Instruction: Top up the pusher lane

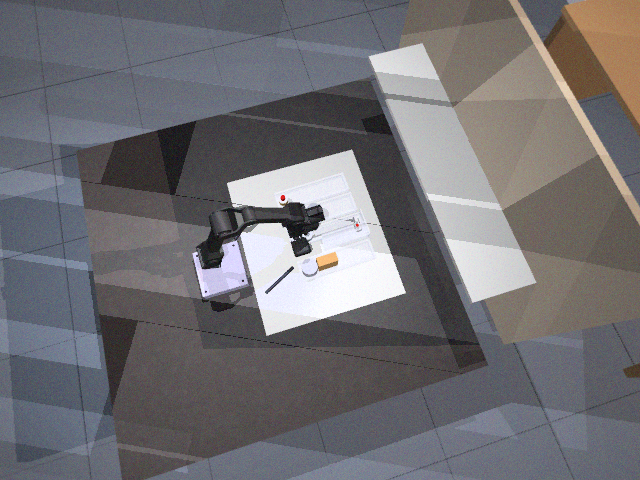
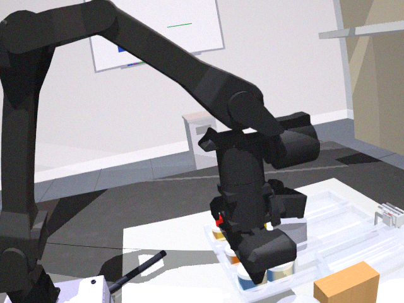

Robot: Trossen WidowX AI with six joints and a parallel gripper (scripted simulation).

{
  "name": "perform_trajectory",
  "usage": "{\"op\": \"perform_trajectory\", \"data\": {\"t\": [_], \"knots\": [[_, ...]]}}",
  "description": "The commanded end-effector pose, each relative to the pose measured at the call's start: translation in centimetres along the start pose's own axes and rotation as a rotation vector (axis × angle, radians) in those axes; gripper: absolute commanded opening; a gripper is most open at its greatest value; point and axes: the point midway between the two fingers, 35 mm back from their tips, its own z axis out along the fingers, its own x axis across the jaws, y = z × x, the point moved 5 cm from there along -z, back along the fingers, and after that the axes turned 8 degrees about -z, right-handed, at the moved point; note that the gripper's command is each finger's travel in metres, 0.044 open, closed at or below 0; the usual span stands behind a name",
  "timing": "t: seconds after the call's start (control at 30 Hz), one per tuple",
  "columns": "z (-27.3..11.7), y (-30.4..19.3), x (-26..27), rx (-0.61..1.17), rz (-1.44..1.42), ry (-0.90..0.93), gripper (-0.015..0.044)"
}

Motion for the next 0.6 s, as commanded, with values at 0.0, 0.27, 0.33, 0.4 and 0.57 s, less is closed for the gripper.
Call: {"op": "perform_trajectory", "data": {"t": [0.0, 0.27, 0.33, 0.4, 0.57], "knots": [[0.01, 0.12, -0.03, -0.011, -0.003, -0.002, 0.0000], [0.01, -0.01, -0.01, -0.011, -0.003, -0.002, 0.0000], [0.01, -0.12, 0.01, -0.011, -0.003, -0.002, 0.0000], [0.01, -0.25, 0.04, -0.011, -0.003, -0.002, 0.0000], [0.01, -0.27, 0.05, -0.010, -0.003, -0.002, 0.0000]]}}
